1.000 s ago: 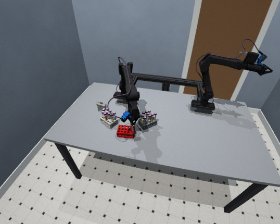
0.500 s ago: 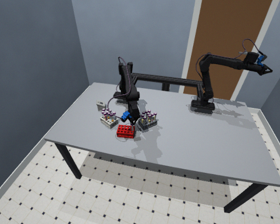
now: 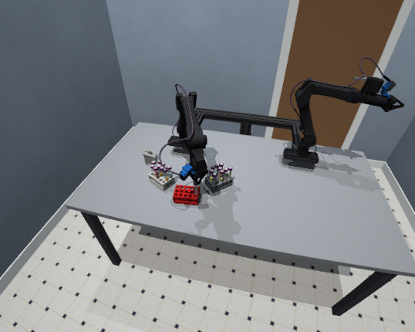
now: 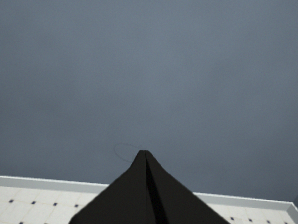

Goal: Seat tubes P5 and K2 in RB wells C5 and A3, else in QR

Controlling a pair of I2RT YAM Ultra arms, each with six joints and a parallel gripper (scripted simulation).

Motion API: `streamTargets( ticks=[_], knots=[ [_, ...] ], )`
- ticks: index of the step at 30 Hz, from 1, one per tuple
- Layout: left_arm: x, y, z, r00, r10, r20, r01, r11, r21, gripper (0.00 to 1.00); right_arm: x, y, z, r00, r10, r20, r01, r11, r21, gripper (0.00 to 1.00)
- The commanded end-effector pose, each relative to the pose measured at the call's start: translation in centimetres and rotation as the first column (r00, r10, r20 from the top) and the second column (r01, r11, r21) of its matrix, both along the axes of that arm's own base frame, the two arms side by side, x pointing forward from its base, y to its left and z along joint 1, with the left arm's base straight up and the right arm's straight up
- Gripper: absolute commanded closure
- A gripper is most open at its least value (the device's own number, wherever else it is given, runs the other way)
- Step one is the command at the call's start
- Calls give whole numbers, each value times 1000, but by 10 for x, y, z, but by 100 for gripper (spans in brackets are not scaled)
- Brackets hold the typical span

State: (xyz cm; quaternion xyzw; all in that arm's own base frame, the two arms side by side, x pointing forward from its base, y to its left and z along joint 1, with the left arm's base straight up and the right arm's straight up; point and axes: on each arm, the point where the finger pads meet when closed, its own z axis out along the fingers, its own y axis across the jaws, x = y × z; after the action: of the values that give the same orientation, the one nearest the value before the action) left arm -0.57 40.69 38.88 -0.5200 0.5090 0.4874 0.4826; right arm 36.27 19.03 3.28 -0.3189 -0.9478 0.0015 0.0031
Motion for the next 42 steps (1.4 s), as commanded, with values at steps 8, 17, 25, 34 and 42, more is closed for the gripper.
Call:
streamTargets(
  ticks=[8, 17, 25, 34, 42],
  knots=[
    [-2, -9, 27, 1000, 0, -7, 0, 998, 59, 100, 10, -4, 24, 999, -11, 41, 10, 1000, 13, 100],
    [-2, -9, 27, 1000, 0, -7, 0, 998, 59, 100, 10, -4, 29, 999, -11, 41, 10, 1000, 13, 100],
    [-2, -9, 27, 1000, 0, -7, 0, 998, 59, 100, 9, -4, 39, 999, -11, 41, 10, 1000, 13, 100],
    [-2, -9, 27, 1000, 0, -7, 0, 998, 59, 100, 8, -5, 46, 999, -11, 41, 10, 1000, 13, 100],
    [-2, -9, 27, 1000, 0, -7, 0, 998, 59, 100, 8, -5, 54, 999, -11, 41, 10, 1000, 13, 100]
  ],
)
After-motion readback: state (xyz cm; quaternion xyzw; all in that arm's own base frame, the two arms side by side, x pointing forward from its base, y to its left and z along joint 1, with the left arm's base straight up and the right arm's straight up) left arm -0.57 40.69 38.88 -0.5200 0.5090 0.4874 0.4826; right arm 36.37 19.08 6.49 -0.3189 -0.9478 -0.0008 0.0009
